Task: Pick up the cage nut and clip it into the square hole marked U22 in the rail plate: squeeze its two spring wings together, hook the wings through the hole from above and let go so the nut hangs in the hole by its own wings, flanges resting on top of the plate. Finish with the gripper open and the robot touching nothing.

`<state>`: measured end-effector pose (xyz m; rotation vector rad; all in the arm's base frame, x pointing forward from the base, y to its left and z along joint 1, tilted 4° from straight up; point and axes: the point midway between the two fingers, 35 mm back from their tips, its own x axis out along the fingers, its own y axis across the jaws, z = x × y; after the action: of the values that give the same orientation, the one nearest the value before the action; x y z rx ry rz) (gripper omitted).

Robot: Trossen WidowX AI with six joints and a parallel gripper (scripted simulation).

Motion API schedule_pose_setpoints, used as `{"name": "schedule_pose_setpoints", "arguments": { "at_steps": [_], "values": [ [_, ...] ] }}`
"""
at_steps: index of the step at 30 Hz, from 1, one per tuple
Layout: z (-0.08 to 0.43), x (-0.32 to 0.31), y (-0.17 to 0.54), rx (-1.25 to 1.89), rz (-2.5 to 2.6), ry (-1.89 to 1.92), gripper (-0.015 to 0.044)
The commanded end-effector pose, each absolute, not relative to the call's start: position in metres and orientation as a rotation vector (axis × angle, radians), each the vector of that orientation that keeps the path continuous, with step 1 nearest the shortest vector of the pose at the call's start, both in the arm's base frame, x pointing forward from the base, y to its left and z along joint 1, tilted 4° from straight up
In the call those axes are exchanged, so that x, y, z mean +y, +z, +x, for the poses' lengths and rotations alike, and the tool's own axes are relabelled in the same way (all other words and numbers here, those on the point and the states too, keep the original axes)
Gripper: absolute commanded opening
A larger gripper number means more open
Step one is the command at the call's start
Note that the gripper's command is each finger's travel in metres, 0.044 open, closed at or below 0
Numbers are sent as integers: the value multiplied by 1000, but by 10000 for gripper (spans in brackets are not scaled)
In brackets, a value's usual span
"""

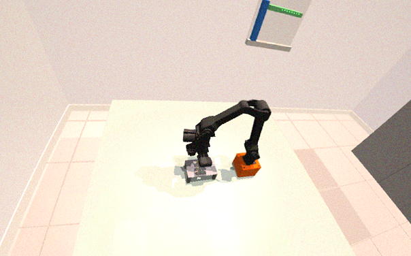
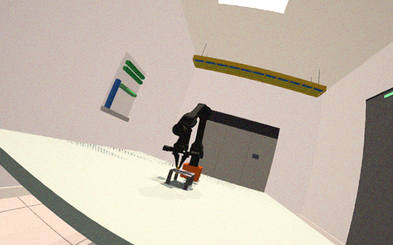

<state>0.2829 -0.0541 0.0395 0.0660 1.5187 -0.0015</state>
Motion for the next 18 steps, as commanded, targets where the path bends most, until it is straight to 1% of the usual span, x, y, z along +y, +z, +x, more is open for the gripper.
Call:
{"name": "schedule_pose_setpoints", "arguments": {
  "at_steps": [1, 18],
  "values": [
    [284, -54, 41, 1510, 52, -18, 28],
    [284, -53, 41, 1511, 35, -37, 28]
  ]
}}
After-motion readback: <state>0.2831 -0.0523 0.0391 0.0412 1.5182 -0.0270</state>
